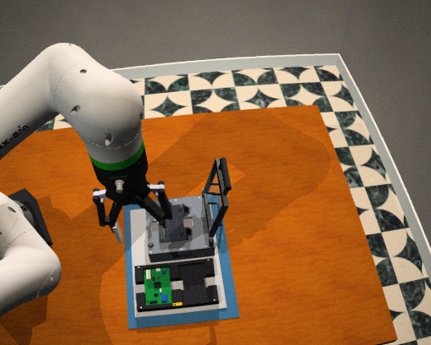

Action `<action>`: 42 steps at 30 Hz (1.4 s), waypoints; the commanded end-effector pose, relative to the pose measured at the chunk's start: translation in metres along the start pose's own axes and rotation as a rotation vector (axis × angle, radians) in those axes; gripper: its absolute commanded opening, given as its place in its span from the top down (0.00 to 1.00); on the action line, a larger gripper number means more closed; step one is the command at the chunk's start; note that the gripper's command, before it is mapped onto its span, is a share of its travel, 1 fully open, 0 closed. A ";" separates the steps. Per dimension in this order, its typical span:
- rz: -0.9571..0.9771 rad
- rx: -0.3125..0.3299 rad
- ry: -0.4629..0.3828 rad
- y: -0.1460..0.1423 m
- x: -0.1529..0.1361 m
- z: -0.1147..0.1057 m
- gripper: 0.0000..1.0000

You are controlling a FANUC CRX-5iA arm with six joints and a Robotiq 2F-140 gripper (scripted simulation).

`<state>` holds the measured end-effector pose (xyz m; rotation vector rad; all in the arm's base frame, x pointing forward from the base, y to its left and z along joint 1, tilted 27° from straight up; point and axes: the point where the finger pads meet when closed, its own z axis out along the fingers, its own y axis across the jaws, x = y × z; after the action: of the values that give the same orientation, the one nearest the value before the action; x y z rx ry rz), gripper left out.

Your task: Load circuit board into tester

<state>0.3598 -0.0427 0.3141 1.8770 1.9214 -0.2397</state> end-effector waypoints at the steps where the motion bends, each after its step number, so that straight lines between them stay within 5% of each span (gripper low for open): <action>1: 0.000 -0.001 0.000 0.000 0.002 0.009 0.42; 12: 0.000 -0.001 0.000 0.002 0.016 0.065 0.42; 27: 0.000 -0.001 0.000 0.006 0.041 0.168 0.42; 42: 0.000 -0.001 0.000 0.006 0.045 0.186 0.42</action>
<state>0.4016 -0.0798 0.1311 1.8763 1.9215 -0.2394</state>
